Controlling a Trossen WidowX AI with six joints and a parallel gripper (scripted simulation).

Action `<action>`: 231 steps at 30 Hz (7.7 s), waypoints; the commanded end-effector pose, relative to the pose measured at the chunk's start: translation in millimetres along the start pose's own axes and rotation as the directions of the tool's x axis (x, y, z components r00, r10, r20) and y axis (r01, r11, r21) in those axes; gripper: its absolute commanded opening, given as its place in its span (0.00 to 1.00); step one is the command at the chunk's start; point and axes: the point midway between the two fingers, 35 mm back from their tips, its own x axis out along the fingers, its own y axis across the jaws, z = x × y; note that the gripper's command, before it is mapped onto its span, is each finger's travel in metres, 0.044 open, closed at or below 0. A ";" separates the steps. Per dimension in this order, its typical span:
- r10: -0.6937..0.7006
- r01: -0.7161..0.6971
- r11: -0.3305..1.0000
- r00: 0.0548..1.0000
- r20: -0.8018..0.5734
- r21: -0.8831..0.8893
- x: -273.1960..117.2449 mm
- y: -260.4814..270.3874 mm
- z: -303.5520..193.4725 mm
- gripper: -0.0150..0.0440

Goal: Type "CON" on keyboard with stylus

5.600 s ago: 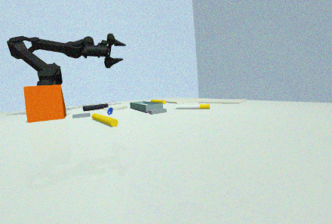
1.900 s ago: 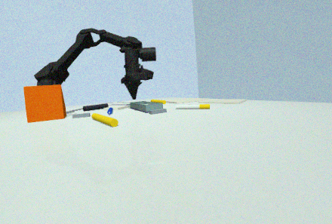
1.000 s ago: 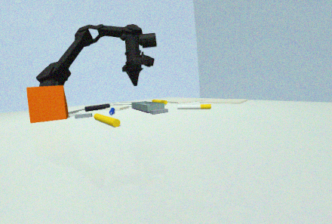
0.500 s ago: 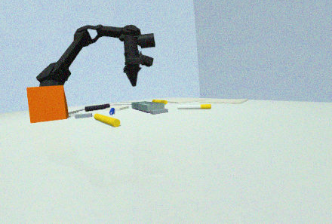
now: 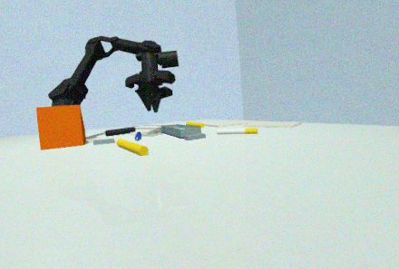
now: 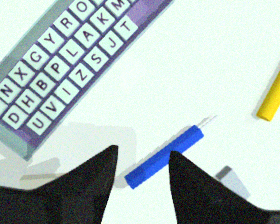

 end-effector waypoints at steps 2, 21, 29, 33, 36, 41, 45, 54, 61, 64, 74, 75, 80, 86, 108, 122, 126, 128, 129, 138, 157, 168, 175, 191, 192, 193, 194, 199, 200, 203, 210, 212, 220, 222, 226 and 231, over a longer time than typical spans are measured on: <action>-0.194 0.024 0.696 0.969 0.155 0.718 24.1 -43.6 -27.6 0.51; -0.204 0.001 0.635 0.965 0.166 0.772 25.2 -46.5 -29.4 0.51; -0.204 0.001 0.635 0.965 0.166 0.772 30.3 -45.4 -30.3 0.51; -0.204 0.001 0.635 0.965 0.166 0.772 32.0 -44.4 -32.4 0.51; -0.204 0.002 0.635 0.965 0.166 0.772 34.3 -43.8 -33.2 0.51; -0.204 0.002 0.635 0.965 0.166 0.772 37.1 -43.1 -33.9 0.51; -0.204 0.002 0.635 0.965 0.166 0.772 39.2 -42.7 -34.3 0.51; -0.204 0.002 0.635 0.965 0.166 0.772 44.4 -41.6 -34.5 0.51; -0.203 0.002 0.635 0.965 0.165 0.772 48.6 -40.8 -35.1 0.51; -0.203 0.002 0.635 0.965 0.165 0.772 50.3 -40.5 -35.4 0.51; -0.203 0.002 0.635 0.965 0.165 0.772 56.1 -38.9 -36.3 0.51; -0.203 0.002 0.635 0.965 0.165 0.772 56.8 -38.7 -36.4 0.51; -0.203 0.002 0.635 0.965 0.165 0.772 59.6 -38.3 -37.0 0.51; -0.203 0.002 0.635 0.965 0.165 0.772 63.6 -37.6 -37.7 0.51; -0.203 0.002 0.635 0.965 0.164 0.772 76.3 -35.1 -40.0 0.51; -0.203 0.002 0.635 0.965 0.164 0.772 83.2 -33.7 -41.3 0.51; -0.205 0.002 0.637 0.964 0.167 0.771 82.0 -34.7 -40.3 0.46; -0.205 0.002 0.637 0.964 0.167 0.771 82.0 -34.7 -40.3 0.38; -0.205 0.002 0.637 0.964 0.167 0.771 82.0 -34.7 -40.3 0.33; -0.205 0.002 0.637 0.964 0.167 0.771 82.0 -34.7 -40.3 0.25; -0.205 0.002 0.651 0.963 0.173 0.759 35.9 -41.8 -30.5 0.25; -0.255 0.139 0.889 0.942 0.218 0.437 24.2 -23.2 -19.2 0.25; -0.283 0.240 0.952 0.926 0.249 0.189 16.7 -10.4 -13.0 0.25; -0.339 0.449 0.809 0.883 0.324 -0.378 -0.3 20.5 -2.4 0.25; -0.341 0.459 0.788 0.880 0.329 -0.410 -1.3 22.5 -1.9 0.25; -0.344 0.469 0.765 0.877 0.334 -0.441 -2.4 24.5 -1.4 0.25; -0.347 0.477 0.742 0.874 0.339 -0.472 -3.4 26.5 -0.9 0.25; -0.361 0.512 0.605 0.859 0.364 -0.610 -8.6 36.7 1.1 0.25; -0.363 0.517 0.574 0.856 0.369 -0.635 -9.7 38.7 1.5 0.25; -0.370 0.528 0.477 0.846 0.384 -0.703 -12.8 44.9 2.4 0.25; -0.384 0.523 0.226 0.823 0.419 -0.822 -19.4 59.9 3.3 0.25; -0.387 0.515 0.151 0.816 0.429 -0.844 -21.4 64.2 3.5 0.25; -0.399 0.448 -0.154 0.787 0.470 -0.881 -29.6 80.8 3.8 0.25; -0.401 0.423 -0.228 0.780 0.480 -0.877 -31.6 85.0 3.6 0.25; -0.405 0.363 -0.371 0.765 0.501 -0.854 -35.6 93.4 3.1 0.25; -0.409 0.272 -0.535 0.745 0.527 -0.800 -40.5 103.8 2.1 0.25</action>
